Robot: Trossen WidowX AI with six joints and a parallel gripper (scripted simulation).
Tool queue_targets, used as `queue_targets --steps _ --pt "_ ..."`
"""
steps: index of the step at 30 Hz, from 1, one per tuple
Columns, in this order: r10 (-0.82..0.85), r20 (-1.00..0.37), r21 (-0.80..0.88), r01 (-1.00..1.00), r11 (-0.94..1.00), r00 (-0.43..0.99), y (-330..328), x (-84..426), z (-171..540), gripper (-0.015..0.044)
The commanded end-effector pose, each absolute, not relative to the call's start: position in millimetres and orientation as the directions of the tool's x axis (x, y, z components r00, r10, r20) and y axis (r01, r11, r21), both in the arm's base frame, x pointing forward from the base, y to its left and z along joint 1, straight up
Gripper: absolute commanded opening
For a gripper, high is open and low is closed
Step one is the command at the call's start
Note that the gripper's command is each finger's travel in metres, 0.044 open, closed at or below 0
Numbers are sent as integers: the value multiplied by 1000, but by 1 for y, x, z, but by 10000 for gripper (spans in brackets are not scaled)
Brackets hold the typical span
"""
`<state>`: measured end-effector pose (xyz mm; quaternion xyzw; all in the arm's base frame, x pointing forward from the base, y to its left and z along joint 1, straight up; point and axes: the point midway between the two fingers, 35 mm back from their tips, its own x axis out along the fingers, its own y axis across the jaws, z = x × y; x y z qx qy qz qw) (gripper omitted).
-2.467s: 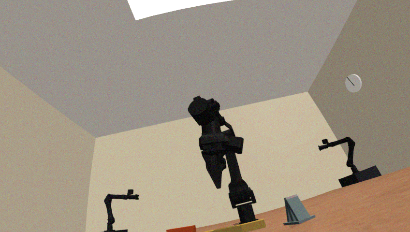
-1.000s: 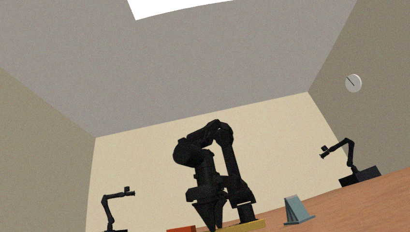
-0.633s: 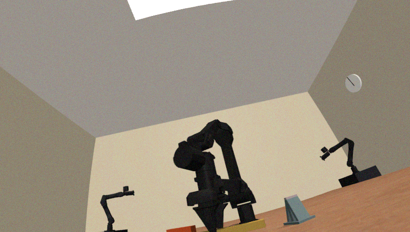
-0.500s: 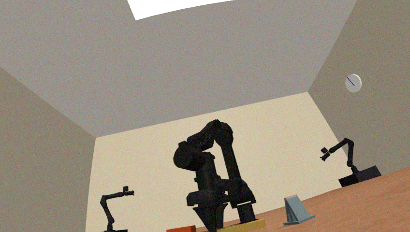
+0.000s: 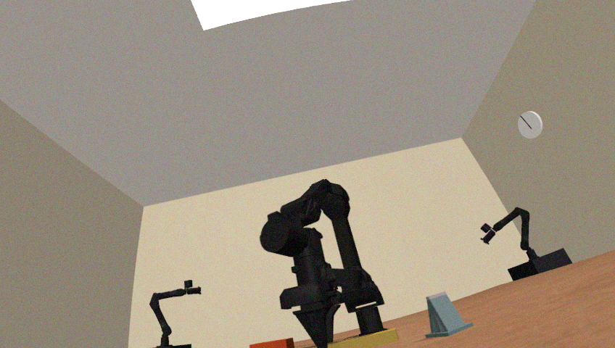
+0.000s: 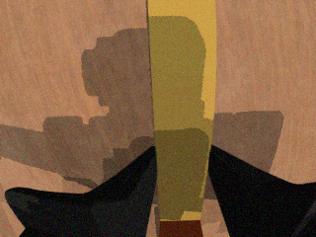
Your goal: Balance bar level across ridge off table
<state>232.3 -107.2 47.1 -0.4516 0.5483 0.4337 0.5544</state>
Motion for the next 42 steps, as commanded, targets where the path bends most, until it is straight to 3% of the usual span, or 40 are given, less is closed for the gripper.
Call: queue_targets --steps 1,4,42 --pt "-15 -1000 -25 -976 216 23 -107 233 49 58" --pt "-14 -1000 -26 -976 216 23 -108 234 56 0" --pt "-11 -1000 -27 -973 230 25 -105 232 146 0"
